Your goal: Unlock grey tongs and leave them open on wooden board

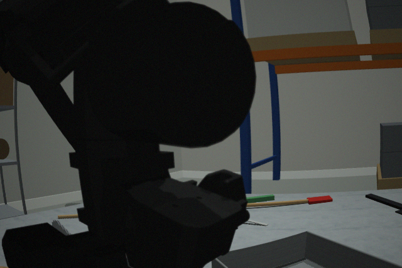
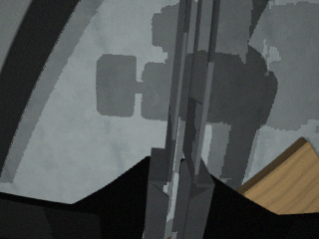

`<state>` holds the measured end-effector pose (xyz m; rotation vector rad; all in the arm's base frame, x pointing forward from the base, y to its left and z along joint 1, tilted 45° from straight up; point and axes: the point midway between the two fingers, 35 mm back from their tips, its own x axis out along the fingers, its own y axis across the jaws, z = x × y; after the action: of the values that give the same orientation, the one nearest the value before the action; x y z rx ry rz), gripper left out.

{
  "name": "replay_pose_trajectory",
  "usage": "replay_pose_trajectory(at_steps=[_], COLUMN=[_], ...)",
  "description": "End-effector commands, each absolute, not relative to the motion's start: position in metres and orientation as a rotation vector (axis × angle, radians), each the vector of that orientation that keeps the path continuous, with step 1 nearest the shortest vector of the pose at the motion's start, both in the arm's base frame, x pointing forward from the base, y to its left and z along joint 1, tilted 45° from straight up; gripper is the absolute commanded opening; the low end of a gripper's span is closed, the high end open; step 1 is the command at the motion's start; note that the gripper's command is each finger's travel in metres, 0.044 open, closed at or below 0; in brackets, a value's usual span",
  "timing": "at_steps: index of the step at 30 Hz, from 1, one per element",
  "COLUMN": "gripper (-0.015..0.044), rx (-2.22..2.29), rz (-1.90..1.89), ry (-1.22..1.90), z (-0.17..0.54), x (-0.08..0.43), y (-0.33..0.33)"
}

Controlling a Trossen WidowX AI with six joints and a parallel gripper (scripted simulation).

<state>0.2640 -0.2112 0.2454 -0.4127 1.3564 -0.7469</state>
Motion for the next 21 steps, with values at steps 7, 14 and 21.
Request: replay_pose_trajectory(at_steps=[7, 14, 21], gripper=[-0.015, -0.015, -0.015], rx=[-0.301, -0.234, -0.129], rz=[-0.872, -0.9, -0.948], ry=[1.261, 1.251, 1.221], z=[0.273, 0.274, 0.279], x=[0.229, 0.215, 0.192], y=[-0.226, -0.238, -0.256])
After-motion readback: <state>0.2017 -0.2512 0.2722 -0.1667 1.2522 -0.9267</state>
